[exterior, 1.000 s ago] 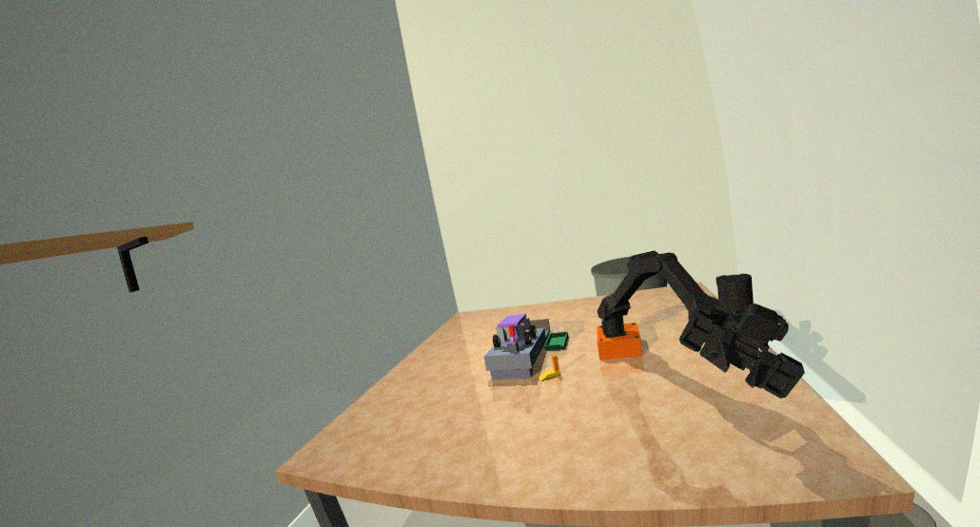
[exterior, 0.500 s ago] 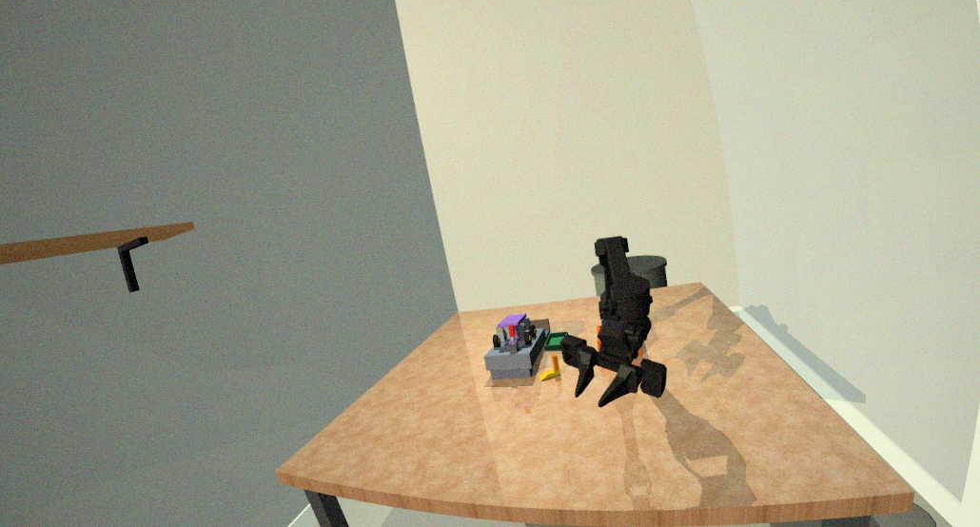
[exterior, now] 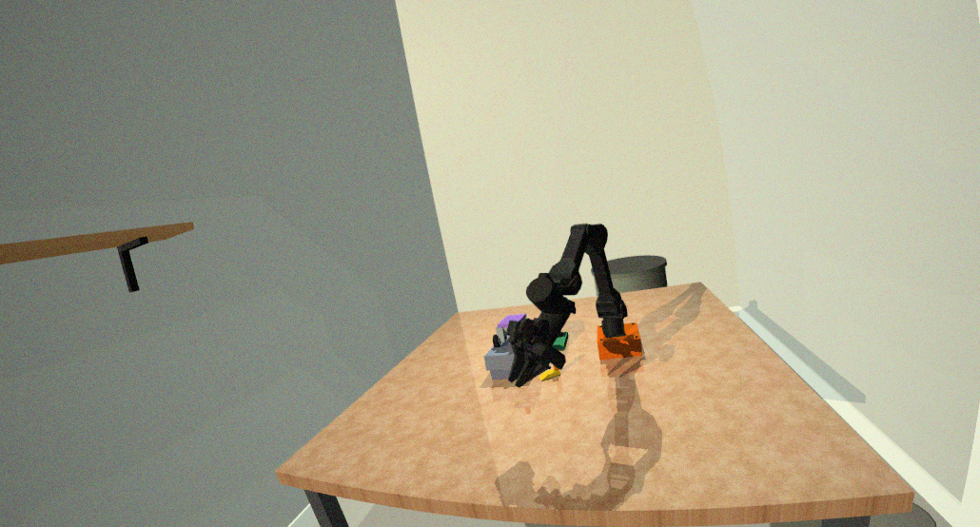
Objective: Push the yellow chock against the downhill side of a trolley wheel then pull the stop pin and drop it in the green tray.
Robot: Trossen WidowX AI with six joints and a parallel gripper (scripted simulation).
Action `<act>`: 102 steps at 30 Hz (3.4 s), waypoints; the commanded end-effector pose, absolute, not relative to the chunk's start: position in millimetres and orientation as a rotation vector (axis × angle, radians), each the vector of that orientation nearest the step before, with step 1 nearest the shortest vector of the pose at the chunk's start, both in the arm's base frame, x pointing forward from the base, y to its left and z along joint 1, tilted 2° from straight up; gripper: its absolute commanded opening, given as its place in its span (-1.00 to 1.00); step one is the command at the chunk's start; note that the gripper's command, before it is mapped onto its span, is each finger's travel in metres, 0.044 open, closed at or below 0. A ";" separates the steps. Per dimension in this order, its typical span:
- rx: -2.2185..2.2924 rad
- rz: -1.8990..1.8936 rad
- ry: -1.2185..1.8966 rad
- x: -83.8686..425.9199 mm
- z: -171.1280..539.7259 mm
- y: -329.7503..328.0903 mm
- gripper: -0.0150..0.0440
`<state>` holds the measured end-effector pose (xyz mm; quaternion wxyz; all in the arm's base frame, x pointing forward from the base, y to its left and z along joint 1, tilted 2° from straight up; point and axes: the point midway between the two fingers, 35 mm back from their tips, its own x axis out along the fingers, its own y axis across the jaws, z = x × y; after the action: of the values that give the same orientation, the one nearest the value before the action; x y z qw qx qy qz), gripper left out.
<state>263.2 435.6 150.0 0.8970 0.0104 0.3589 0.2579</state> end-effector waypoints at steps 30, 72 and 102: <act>0.946 -0.919 1.389 209.0 97.9 105.2 0.15; 0.945 -0.920 1.390 208.1 25.0 107.1 0.15; 0.945 -0.920 1.390 207.4 -2.6 107.8 0.15</act>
<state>210.2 108.2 2.2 0.5787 0.4042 0.5916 -0.3895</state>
